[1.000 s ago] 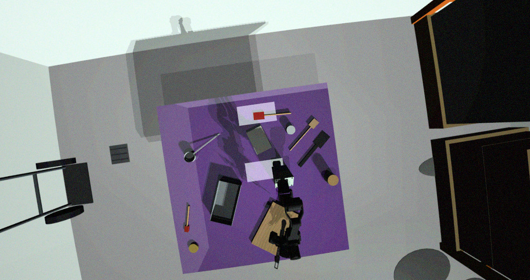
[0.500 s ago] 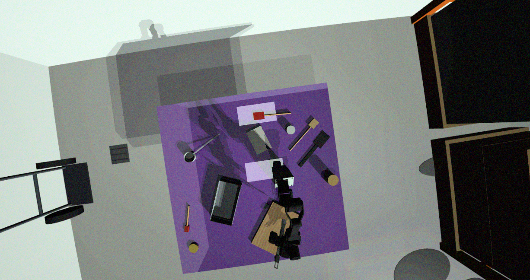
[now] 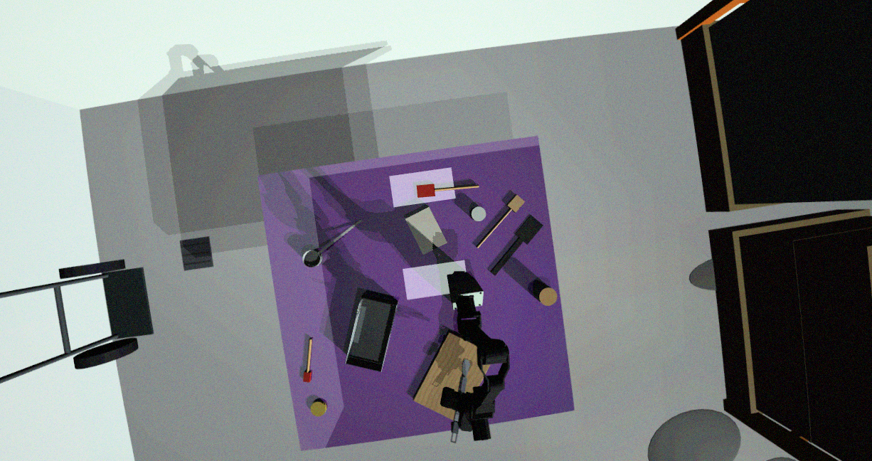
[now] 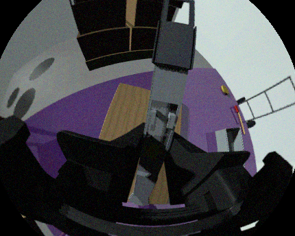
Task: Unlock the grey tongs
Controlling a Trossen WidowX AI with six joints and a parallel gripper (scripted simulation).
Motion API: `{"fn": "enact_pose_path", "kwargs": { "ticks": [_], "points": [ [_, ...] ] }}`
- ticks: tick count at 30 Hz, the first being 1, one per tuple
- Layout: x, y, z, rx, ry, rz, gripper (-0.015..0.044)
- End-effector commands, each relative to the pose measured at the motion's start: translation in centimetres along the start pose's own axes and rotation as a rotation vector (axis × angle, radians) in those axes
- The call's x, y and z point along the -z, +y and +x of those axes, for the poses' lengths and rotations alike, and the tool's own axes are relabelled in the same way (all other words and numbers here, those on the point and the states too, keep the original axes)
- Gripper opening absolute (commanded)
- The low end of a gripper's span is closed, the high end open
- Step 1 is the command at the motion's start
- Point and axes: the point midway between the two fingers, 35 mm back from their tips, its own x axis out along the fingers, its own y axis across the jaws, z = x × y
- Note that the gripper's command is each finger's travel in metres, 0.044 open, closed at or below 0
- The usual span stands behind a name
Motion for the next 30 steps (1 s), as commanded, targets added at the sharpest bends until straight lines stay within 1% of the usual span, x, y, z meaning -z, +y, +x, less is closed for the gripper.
{"fn": "enact_pose_path", "kwargs": {
  "ticks": [1, 15, 30],
  "points": [
    [-0.2, 0.2, 0.6, -0.003, 0.079, -0.028, -0.015],
    [0.2, 0.1, 1.9, -0.015, 0.32, -0.044, -0.015],
    [0.4, -0.2, 2.4, -0.038, 0.571, 0.016, -0.015]
  ]
}}
